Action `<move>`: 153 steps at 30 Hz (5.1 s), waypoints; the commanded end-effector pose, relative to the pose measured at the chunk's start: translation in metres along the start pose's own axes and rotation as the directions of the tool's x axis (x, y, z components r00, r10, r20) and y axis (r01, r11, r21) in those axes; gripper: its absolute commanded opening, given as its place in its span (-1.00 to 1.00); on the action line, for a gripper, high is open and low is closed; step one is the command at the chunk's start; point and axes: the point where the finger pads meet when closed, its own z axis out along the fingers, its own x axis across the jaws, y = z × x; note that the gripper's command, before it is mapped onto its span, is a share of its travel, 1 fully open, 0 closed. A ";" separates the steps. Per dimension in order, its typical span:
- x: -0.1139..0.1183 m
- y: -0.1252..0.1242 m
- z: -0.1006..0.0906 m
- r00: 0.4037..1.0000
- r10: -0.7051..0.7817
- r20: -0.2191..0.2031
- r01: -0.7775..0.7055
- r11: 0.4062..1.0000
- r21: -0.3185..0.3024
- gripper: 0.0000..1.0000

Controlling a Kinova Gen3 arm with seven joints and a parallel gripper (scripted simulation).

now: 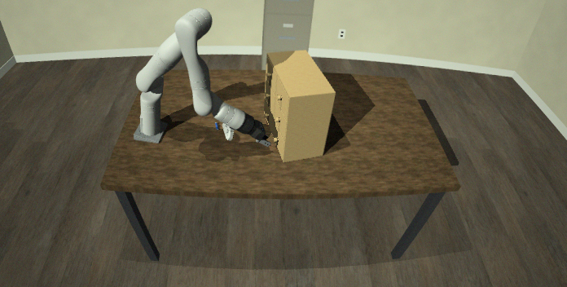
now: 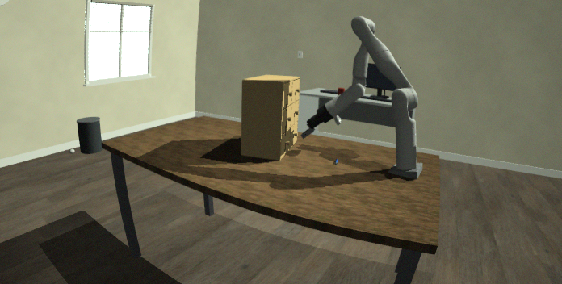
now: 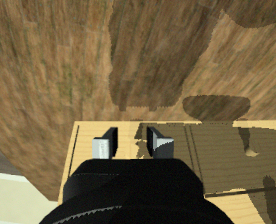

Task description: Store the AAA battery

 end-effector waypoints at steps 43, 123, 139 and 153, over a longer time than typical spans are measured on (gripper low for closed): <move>0.000 0.001 0.000 1.000 0.000 0.000 0.000 1.000 -0.001 0.34; 0.000 0.015 0.016 1.000 -0.001 0.000 0.001 1.000 -0.001 0.34; 0.000 0.022 0.025 1.000 -0.001 0.000 0.001 1.000 -0.001 0.34; 0.000 0.024 0.027 1.000 0.000 0.000 0.000 1.000 -0.001 0.34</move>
